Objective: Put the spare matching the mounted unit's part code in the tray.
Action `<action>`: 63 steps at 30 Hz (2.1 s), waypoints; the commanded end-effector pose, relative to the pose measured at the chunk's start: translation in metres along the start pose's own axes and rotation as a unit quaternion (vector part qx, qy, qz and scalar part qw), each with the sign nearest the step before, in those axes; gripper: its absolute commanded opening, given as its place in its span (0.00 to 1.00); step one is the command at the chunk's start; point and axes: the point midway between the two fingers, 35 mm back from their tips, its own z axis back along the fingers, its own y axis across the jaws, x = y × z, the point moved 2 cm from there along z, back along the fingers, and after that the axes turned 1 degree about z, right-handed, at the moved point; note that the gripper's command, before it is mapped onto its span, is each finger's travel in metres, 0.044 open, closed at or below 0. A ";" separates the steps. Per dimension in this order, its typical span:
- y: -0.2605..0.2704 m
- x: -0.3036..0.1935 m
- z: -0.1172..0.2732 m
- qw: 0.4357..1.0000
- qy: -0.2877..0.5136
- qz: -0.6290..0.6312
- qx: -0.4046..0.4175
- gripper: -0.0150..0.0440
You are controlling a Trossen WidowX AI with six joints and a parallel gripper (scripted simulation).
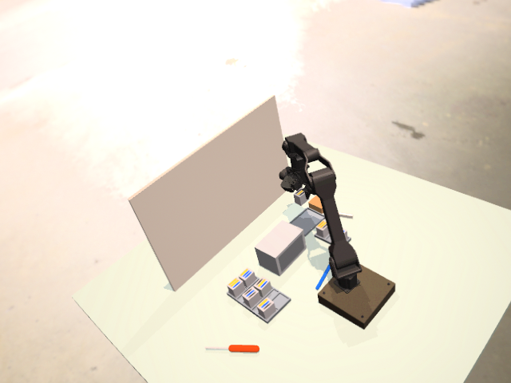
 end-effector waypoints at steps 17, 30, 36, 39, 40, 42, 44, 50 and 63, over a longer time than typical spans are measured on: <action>0.001 0.000 -0.017 1.000 0.000 0.002 0.003 0.25; 0.001 0.000 -0.027 1.000 0.000 0.002 0.003 0.25; 0.001 0.000 -0.032 1.000 0.000 0.002 0.003 0.25; 0.001 0.000 -0.034 1.000 0.000 0.002 0.003 0.25; 0.001 0.000 -0.035 1.000 0.000 0.002 0.003 0.25; 0.001 0.000 -0.036 1.000 0.000 0.002 0.003 0.25; 0.001 0.000 -0.038 1.000 0.000 0.002 0.003 0.25; 0.002 0.000 -0.043 1.000 0.000 0.002 0.003 0.25; 0.003 0.001 -0.053 1.000 0.000 0.002 0.003 0.25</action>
